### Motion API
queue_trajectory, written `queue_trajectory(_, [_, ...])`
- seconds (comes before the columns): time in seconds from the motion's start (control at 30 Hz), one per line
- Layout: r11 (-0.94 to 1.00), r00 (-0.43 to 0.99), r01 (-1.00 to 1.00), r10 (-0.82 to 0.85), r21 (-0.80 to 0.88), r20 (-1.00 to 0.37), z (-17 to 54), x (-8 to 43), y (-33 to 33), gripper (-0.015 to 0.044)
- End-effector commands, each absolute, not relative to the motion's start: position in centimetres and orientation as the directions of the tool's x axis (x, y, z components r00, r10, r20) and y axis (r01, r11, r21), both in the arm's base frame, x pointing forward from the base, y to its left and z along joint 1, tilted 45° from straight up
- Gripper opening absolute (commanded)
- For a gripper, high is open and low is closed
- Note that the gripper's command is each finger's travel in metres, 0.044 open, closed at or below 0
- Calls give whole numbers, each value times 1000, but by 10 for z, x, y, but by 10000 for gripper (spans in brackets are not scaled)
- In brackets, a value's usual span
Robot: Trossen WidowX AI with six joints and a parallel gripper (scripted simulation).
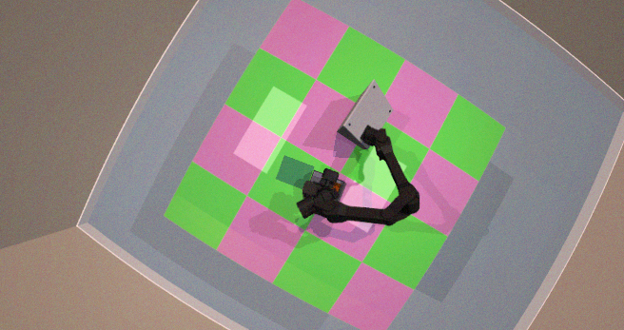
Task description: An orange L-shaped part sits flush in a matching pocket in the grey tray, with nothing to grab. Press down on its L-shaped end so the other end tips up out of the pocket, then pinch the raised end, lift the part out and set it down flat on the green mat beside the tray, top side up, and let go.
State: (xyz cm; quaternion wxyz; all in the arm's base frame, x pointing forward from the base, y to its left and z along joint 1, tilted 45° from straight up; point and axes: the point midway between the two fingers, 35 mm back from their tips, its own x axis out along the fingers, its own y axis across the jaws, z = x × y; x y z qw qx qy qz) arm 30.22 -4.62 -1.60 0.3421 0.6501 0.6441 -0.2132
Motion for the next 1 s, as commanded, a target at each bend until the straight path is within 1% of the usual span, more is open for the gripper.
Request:
queue_trajectory(0.0, [62,86,982,690,177,-719,-10,303,-52,0])
queue_trajectory(0.97, [60,87,983,690,176,-719,23,299,-84,0])
